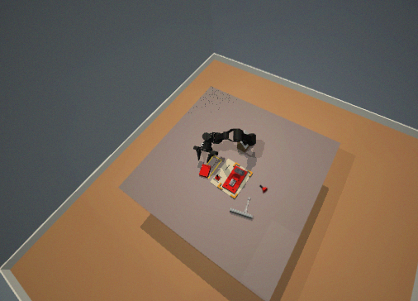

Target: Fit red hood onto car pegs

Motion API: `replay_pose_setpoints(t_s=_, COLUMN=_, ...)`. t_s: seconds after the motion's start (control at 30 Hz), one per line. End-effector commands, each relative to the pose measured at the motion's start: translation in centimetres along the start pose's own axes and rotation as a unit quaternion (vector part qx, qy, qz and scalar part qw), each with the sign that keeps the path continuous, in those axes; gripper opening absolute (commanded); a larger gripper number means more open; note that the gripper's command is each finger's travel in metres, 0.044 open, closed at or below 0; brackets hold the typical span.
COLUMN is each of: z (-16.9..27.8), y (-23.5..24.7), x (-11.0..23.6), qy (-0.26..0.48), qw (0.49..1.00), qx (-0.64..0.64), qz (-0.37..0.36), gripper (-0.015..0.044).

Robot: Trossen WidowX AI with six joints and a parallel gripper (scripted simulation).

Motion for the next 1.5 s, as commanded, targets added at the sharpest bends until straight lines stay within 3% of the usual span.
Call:
replay_pose_setpoints(t_s=0.0, z=0.1, y=0.1, x=-0.1, qy=0.000, qw=1.000, qx=-0.008, qz=-0.003, gripper=0.0309)
replay_pose_setpoints(t_s=0.17, z=0.9, y=2.3, x=-1.8, qy=-0.024, qw=0.977, qx=-0.209, qz=-0.044, gripper=0.0440)
replay_pose_setpoints(t_s=0.3, z=1.6, y=3.6, x=-3.4, qy=-0.042, qw=0.917, qx=-0.385, qz=-0.092, gripper=0.0440)
replay_pose_setpoints(t_s=0.43, z=2.1, y=4.4, x=-4.9, qy=-0.055, qw=0.826, qx=-0.541, qz=-0.149, gripper=0.0440)
replay_pose_setpoints(t_s=0.77, z=3.4, y=3.0, x=-7.7, qy=-0.041, qw=0.495, qx=-0.807, qz=-0.320, gripper=0.0440)
replay_pose_setpoints(t_s=1.1, z=4.6, y=-2.3, x=-8.4, qy=0.050, qw=0.110, qx=-0.860, qz=-0.495, gripper=0.0440)
replay_pose_setpoints(t_s=1.17, z=4.8, y=-2.8, x=-8.3, qy=0.059, qw=0.084, qx=-0.856, qz=-0.506, gripper=0.0440)
replay_pose_setpoints(t_s=1.47, z=4.7, y=-2.8, x=-8.4, qy=0.059, qw=0.084, qx=-0.856, qz=-0.506, gripper=0.0440)
Point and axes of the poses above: the point midway between the two fingers, 35 mm back from their tips, its own x axis back along the fingers, its own y axis across the jaws, z = x × y, the point moved 5 cm from there along x, back along the fingers, and after that the axes turned 3 degrees about -x, right-handed, at the moved point
